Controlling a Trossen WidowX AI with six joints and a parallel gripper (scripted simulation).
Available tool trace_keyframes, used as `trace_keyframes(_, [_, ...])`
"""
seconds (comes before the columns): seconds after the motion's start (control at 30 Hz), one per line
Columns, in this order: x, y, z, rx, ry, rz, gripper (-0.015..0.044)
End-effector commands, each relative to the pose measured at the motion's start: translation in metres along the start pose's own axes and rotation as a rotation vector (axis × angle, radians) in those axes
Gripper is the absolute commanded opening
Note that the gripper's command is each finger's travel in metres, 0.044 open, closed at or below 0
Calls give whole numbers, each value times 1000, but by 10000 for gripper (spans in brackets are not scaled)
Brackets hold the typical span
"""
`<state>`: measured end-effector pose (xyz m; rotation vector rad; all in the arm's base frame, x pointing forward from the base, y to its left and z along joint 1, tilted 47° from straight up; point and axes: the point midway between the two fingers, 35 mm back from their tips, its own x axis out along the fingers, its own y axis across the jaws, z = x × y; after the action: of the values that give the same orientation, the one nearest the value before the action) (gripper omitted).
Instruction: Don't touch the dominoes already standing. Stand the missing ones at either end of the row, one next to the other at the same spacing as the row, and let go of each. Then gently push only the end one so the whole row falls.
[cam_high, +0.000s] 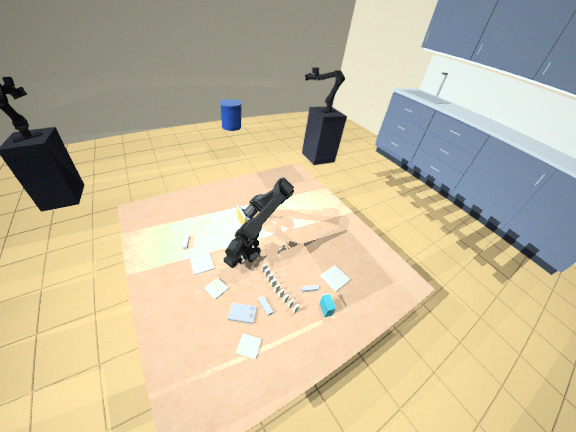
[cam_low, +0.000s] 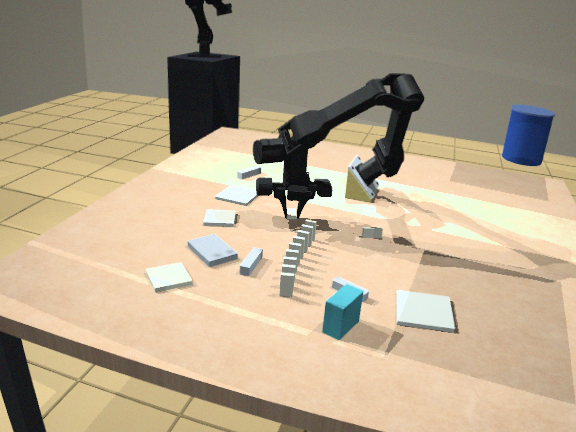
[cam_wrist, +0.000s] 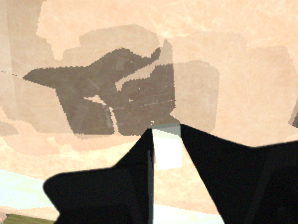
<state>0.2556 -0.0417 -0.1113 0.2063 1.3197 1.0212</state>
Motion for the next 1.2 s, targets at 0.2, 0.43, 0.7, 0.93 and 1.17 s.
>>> trace_keyframes(0.2, [-1,0,0,3,-4,2,107])
trace_keyframes(0.43, [-70,1,-4,4,-3,0,107])
trace_keyframes(0.7, [-158,2,-9,5,-1,-1,107])
trace_keyframes(0.93, [-160,-1,-12,146,0,-2,107])
trace_keyframes(1.17, [-161,-19,-28,840,-1,-4,107])
